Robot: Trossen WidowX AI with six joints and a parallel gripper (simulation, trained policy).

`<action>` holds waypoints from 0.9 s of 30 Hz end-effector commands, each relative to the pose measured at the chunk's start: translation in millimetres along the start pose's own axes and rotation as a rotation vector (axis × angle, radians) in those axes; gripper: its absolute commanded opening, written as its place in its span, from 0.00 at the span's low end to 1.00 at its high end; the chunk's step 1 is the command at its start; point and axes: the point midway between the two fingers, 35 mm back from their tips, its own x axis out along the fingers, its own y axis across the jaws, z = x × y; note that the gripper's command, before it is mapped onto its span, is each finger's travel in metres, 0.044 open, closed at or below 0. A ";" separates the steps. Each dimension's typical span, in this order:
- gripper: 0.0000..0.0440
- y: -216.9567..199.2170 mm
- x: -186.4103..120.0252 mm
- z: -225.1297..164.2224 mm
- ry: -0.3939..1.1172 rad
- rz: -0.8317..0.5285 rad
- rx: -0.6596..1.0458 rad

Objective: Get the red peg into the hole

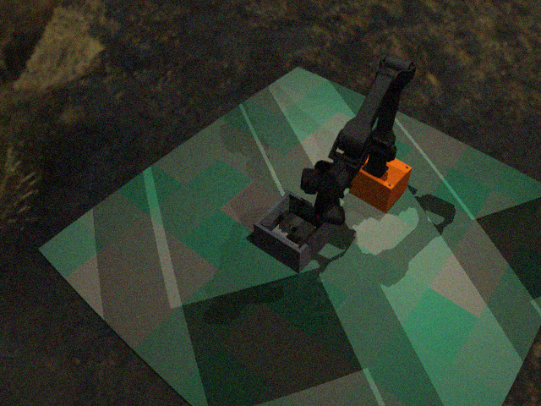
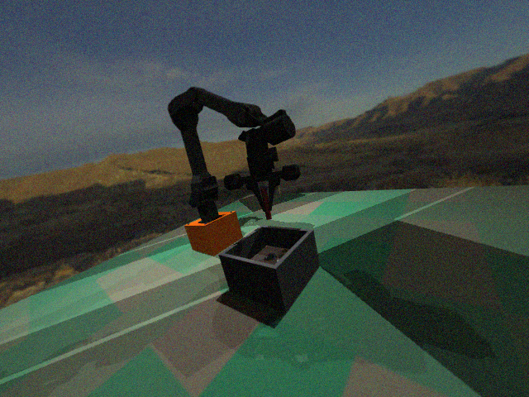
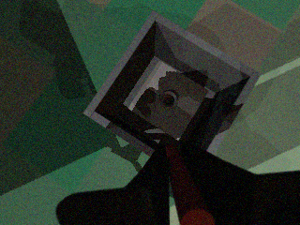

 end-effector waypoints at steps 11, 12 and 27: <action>0.02 -8.8 30.5 36.8 0.039 0.002 0.090; 0.02 -9.3 33.0 38.5 0.043 0.001 0.095; 0.31 -16.6 81.9 40.7 0.105 -0.029 0.098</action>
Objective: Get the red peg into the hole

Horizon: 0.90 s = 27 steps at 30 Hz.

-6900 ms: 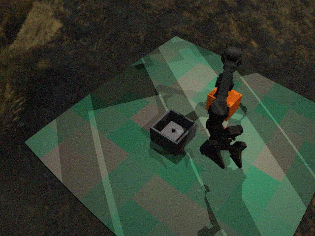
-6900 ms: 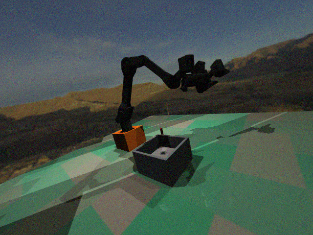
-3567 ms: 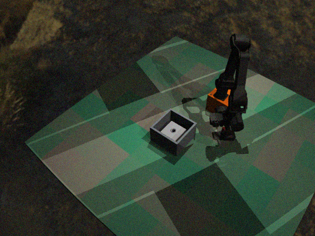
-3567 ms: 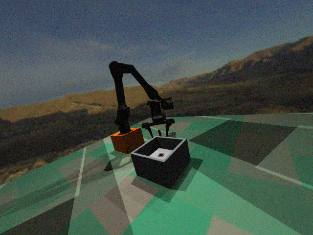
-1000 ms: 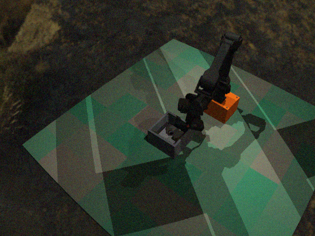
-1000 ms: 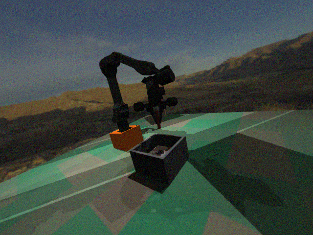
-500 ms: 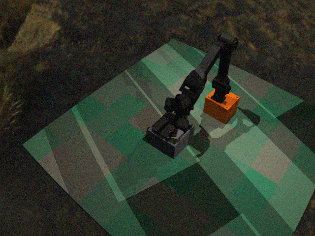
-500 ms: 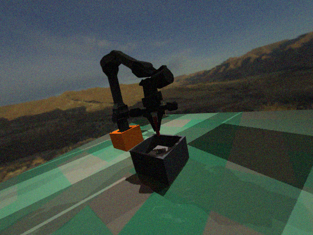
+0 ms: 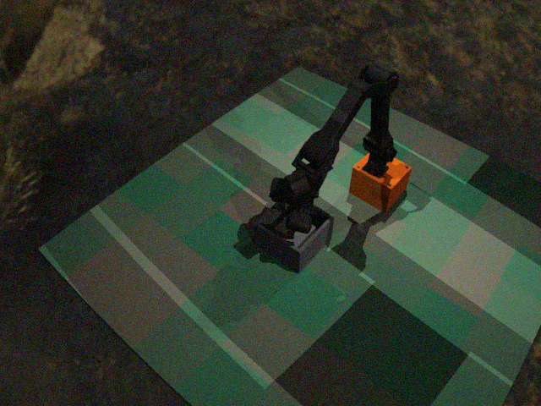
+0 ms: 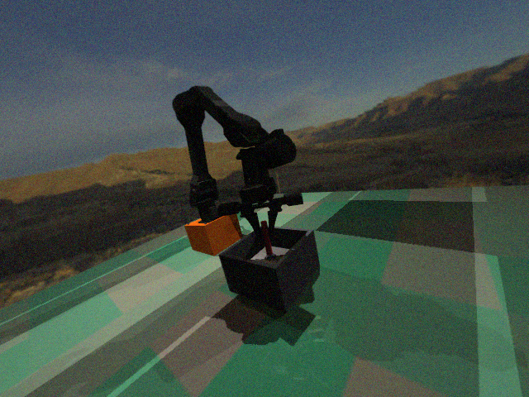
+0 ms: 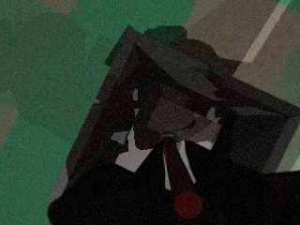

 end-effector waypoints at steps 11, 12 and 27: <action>0.72 5.3 27.1 23.4 0.002 -0.037 -0.045; 0.76 6.0 27.9 26.4 -0.002 -0.038 -0.047; 1.00 10.1 24.0 85.9 -0.140 -0.014 -0.019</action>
